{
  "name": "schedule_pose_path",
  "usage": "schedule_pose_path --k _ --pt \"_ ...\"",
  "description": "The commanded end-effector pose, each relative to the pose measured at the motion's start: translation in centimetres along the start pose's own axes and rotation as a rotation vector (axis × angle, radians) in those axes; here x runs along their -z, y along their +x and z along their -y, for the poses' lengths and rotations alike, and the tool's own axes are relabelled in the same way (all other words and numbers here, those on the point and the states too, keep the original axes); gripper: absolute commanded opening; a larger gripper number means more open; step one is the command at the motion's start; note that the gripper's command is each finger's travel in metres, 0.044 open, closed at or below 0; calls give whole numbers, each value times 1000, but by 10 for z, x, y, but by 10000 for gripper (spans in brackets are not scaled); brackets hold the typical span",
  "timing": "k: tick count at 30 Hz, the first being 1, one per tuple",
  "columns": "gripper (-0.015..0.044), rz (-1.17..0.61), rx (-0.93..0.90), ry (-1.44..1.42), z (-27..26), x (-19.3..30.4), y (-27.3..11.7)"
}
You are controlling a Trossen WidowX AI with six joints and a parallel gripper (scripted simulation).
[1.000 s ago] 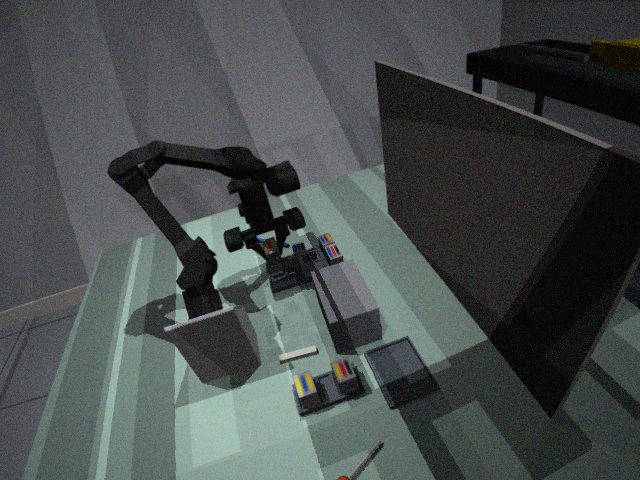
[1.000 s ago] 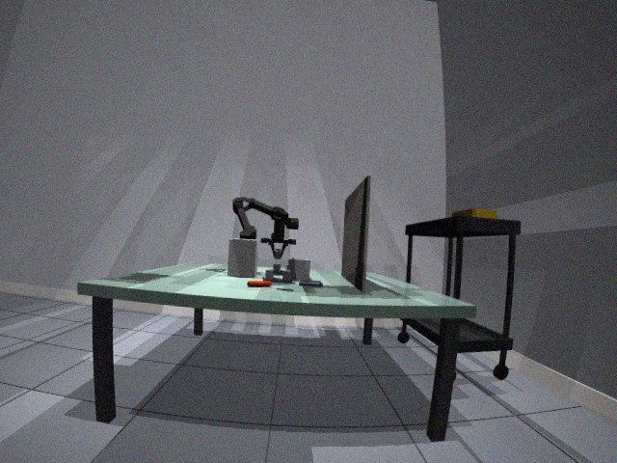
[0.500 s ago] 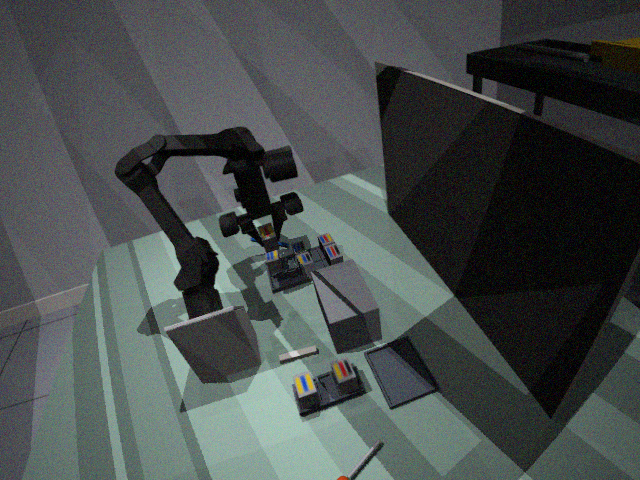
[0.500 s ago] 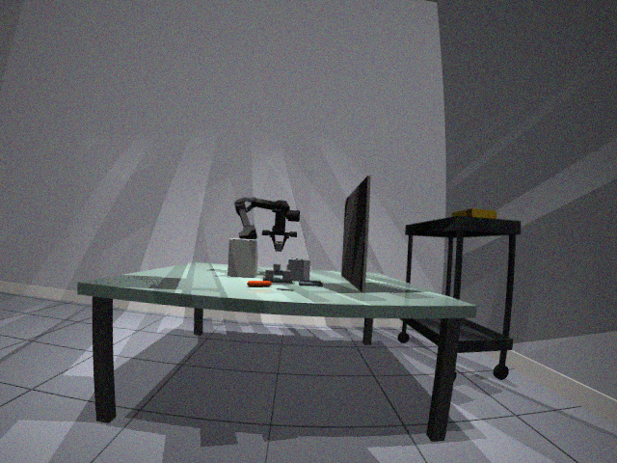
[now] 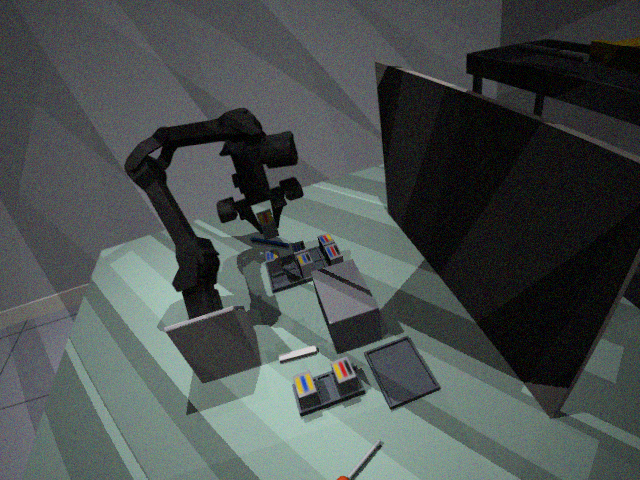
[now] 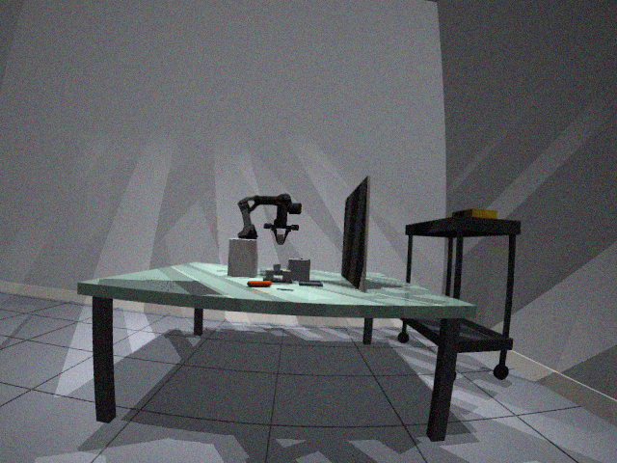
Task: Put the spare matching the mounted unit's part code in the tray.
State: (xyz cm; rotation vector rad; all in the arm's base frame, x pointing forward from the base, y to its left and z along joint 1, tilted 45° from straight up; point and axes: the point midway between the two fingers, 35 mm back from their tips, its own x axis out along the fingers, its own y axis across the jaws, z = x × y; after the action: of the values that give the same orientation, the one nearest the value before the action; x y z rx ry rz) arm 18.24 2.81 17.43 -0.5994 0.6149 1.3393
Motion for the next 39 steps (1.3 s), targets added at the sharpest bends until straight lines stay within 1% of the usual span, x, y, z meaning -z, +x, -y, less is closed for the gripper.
schedule_pose_path --k 1,19,39 --pt "0 -14 -1 2 12 9 -5" --pt "0 -30 3 2 72 60 -24" --pt "0 -37 5 -1 123 142 -35"
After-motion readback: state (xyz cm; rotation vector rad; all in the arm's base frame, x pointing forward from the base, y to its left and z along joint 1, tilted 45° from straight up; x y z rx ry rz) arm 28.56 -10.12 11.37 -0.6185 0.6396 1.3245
